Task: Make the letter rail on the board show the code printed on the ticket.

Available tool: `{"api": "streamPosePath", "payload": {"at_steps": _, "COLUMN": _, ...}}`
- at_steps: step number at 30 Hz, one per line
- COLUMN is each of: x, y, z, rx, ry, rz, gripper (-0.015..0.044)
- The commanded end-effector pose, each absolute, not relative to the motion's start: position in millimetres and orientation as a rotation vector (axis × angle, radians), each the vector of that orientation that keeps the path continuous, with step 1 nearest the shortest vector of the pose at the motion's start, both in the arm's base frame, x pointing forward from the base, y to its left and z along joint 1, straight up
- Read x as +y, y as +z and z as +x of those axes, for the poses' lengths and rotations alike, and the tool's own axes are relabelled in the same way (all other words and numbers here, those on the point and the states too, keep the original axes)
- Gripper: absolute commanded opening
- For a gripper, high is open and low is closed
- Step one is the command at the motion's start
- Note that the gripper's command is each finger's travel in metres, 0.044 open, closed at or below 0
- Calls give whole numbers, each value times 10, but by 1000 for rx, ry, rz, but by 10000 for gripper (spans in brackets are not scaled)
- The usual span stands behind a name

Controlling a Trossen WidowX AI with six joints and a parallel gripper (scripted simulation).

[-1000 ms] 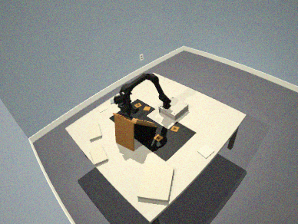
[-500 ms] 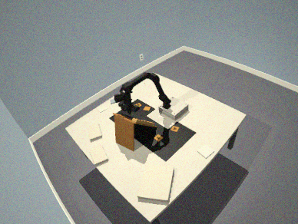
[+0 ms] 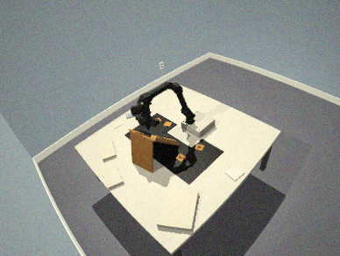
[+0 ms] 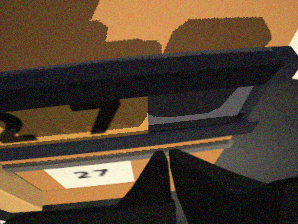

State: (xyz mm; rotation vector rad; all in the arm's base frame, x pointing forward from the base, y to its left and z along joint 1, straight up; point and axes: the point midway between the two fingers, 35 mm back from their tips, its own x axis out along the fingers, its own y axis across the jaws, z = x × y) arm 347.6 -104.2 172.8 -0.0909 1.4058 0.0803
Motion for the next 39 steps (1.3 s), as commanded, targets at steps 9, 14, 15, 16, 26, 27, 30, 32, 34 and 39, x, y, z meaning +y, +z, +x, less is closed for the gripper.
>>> {"api": "streamPosePath", "payload": {"at_steps": 9, "x": -893, "y": 2415, "z": 2920, "rx": 1022, "ry": 91, "rz": -27, "gripper": 289}}
{"api": "streamPosePath", "payload": {"at_steps": 14, "x": -741, "y": 2665, "z": 2596, "rx": 822, "ry": 101, "rz": -37, "gripper": 420}}
{"api": "streamPosePath", "payload": {"at_steps": 15, "x": -706, "y": 2704, "z": 2532, "rx": 782, "ry": 103, "rz": -43, "gripper": 440}}
{"api": "streamPosePath", "payload": {"at_steps": 16, "x": -676, "y": 2733, "z": 2481, "rx": 750, "ry": 105, "rz": -48, "gripper": 440}}
{"api": "streamPosePath", "payload": {"at_steps": 26, "x": -651, "y": 2755, "z": 2440, "rx": 725, "ry": 106, "rz": -53, "gripper": 440}}
{"api": "streamPosePath", "payload": {"at_steps": 27, "x": -651, "y": 2755, "z": 2440, "rx": 725, "ry": 106, "rz": -53, "gripper": 440}}
{"api": "streamPosePath", "payload": {"at_steps": 30, "x": -651, "y": 2755, "z": 2440, "rx": 725, "ry": 106, "rz": -53, "gripper": 440}}
{"api": "streamPosePath", "payload": {"at_steps": 32, "x": -651, "y": 2755, "z": 2440, "rx": 725, "ry": 106, "rz": -53, "gripper": 440}}
{"api": "streamPosePath", "payload": {"at_steps": 34, "x": -651, "y": 2755, "z": 2440, "rx": 725, "ry": 106, "rz": -53, "gripper": 440}}
{"api": "streamPosePath", "payload": {"at_steps": 39, "x": -651, "y": 2755, "z": 2440, "rx": 725, "ry": 106, "rz": -53, "gripper": 440}}
